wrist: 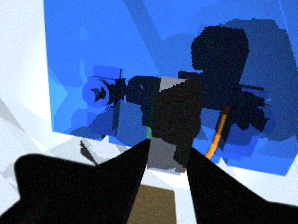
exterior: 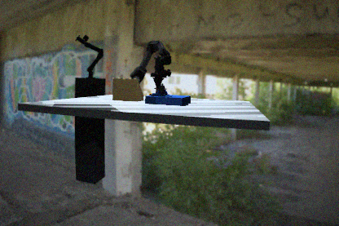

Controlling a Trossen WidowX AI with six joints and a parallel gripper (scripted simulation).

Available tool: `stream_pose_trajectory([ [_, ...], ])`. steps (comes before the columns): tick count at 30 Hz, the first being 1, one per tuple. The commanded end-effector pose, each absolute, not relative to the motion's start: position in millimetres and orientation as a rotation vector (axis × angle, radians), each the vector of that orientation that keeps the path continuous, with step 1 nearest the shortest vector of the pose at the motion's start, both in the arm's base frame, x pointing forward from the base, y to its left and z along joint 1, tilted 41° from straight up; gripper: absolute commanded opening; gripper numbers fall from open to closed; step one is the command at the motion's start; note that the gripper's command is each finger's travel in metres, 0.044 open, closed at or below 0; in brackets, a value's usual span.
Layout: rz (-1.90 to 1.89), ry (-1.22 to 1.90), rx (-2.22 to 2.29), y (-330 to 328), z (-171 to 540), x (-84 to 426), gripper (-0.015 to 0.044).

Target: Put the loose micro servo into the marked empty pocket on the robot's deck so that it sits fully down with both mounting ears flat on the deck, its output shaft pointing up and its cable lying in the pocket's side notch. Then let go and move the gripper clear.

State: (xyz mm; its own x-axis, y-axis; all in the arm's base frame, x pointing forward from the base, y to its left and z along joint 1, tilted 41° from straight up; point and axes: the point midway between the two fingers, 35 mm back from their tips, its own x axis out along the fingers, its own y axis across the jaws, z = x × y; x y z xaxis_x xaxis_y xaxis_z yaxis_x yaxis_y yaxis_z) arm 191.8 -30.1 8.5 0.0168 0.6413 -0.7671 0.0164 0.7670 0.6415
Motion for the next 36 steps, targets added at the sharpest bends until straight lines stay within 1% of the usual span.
stream_pose_trajectory([
  [1,0.523,1.487,0.567,-28.7,6.1,192.7,0.0000],
  [36,0.524,1.486,0.568,-3.9,-22.8,193.5,0.0000],
])
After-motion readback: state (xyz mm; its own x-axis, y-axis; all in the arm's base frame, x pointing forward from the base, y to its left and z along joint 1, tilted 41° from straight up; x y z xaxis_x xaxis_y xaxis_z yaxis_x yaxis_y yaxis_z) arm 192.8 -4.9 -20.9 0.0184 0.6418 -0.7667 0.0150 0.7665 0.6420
